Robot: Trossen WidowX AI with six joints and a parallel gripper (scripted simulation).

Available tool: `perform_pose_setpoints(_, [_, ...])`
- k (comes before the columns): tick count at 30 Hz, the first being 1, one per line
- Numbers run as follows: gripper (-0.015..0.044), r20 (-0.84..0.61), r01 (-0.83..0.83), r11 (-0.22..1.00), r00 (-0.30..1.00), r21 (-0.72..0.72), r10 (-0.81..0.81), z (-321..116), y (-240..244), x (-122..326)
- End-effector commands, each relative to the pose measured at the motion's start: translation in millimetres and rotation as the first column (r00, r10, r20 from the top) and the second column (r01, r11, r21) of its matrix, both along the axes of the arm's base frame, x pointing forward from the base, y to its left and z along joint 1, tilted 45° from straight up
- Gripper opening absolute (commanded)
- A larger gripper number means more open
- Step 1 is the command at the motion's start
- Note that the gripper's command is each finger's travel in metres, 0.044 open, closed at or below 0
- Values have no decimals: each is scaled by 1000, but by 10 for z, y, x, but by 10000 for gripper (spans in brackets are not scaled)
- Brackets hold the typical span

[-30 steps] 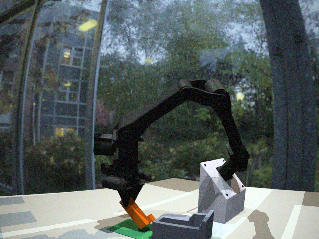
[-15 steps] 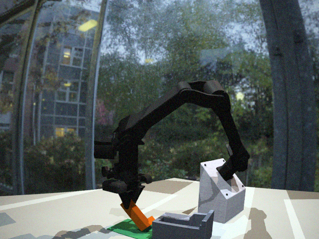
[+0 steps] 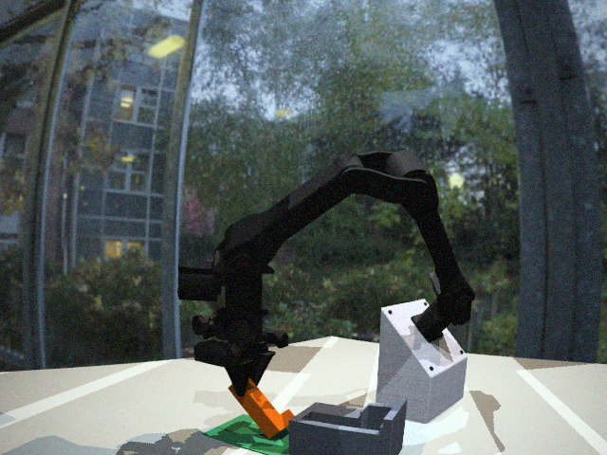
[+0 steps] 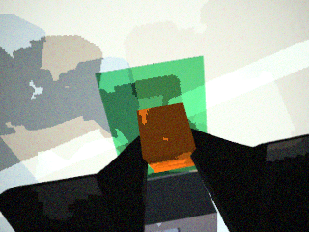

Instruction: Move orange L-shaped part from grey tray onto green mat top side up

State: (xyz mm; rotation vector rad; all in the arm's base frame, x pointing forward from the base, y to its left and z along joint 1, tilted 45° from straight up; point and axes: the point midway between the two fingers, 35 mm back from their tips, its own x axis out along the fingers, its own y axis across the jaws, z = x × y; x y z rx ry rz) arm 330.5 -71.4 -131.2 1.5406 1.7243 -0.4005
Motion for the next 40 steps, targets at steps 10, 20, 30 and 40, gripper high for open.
perform_pose_setpoints(10, [367,-3,3,1000,1000,-3,-3,304,-327,11])
perform_pose_setpoints(20, [400,-2,23,1000,1000,-2,-23,550,-604,-21])
perform_pose_setpoints(30, [400,-2,23,1000,1000,-2,-23,550,-604,-21])
perform_pose_setpoints(40, [400,-2,23,1000,1000,-2,-23,550,-604,-21])
